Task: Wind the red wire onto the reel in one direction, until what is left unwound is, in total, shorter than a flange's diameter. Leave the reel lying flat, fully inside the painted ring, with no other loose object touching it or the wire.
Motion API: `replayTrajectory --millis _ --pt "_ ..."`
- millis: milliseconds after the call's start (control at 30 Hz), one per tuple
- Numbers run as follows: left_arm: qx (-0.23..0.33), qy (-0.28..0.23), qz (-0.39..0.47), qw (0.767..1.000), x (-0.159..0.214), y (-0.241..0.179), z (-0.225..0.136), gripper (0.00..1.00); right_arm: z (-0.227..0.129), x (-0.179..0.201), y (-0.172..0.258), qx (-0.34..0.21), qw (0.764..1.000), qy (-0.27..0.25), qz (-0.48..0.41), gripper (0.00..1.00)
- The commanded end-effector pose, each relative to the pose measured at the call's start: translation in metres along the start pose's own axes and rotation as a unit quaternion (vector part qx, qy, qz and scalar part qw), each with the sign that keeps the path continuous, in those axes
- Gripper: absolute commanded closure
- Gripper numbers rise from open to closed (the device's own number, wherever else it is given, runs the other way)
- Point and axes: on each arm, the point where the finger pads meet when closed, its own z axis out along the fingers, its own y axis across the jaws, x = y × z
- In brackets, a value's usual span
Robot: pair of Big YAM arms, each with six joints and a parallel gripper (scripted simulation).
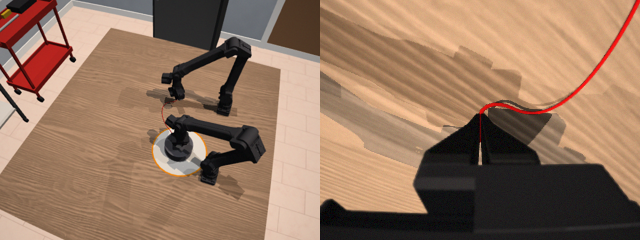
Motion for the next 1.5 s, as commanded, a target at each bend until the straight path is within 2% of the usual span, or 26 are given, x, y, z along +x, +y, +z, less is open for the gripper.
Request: replayTrajectory --millis 0,200,267,367,533,600,667,733,900,1100,1167,1200,1333,1467 --pt "0.002 0.002 0.005 1.000 0.0132 -0.0064 0.0038 0.48 -0.0052 0.0082 -0.0107 0.017 1.000 0.005 -0.001 1.00" --pt "0.002 0.002 0.005 1.000 0.0148 -0.0089 0.0083 0.48 -0.0052 0.0082 -0.0107 0.017 1.000 0.005 -0.001 1.00" --pt "0.002 0.002 0.004 1.000 0.0148 -0.0089 0.0083 0.48 -0.0047 0.0076 -0.0101 0.008 0.999 0.035 -0.016 1.00" --pt "0.002 0.002 -0.015 1.000 0.0148 -0.0089 0.0083 0.48 -0.0040 0.0037 -0.0100 0.008 0.999 0.035 -0.020 1.00" --pt "0.002 0.002 -0.122 0.993 0.0148 -0.0089 0.0083 0.48 -0.0034 -0.0017 -0.0083 0.008 0.999 0.035 -0.027 1.00" --pt "0.002 0.002 -0.122 0.993 0.0148 -0.0089 0.0083 0.48 -0.0034 -0.0017 -0.0083 0.008 0.999 0.035 -0.027 1.00" --pt "0.002 0.003 -0.196 0.981 0.0148 -0.0089 0.0083 0.48 -0.0042 -0.0015 -0.0083 0.008 0.999 0.035 -0.026 1.00" --pt "0.001 0.002 -0.280 0.960 0.0148 -0.0089 0.0083 0.48 -0.0052 -0.0012 -0.0084 0.008 0.999 0.035 -0.026 1.00" --pt "0.001 -0.006 -0.404 0.915 0.0148 -0.0089 0.0083 0.48 -0.0076 -0.0005 -0.0087 0.008 0.999 0.035 -0.025 1.00" --pt "0.002 -0.017 -0.544 0.839 0.0148 -0.0089 0.0083 0.48 -0.0097 0.0003 -0.0088 0.008 0.999 0.035 -0.024 1.00" --pt "0.002 -0.017 -0.544 0.839 0.0148 -0.0089 0.0083 0.48 -0.0097 0.0003 -0.0088 0.008 0.999 0.035 -0.024 1.00" --pt "0.003 -0.020 -0.599 0.801 0.0148 -0.0089 0.0083 0.48 -0.0099 0.0004 -0.0087 0.008 0.999 0.035 -0.024 1.00" --pt "0.004 -0.024 -0.676 0.736 0.0148 -0.0089 0.0083 0.48 -0.0106 0.0008 -0.0085 0.008 0.999 0.035 -0.023 1.00" --pt "0.006 -0.026 -0.749 0.662 0.0148 -0.0089 0.0083 0.48 -0.0111 0.0013 -0.0083 0.008 0.999 0.035 -0.022 1.00"
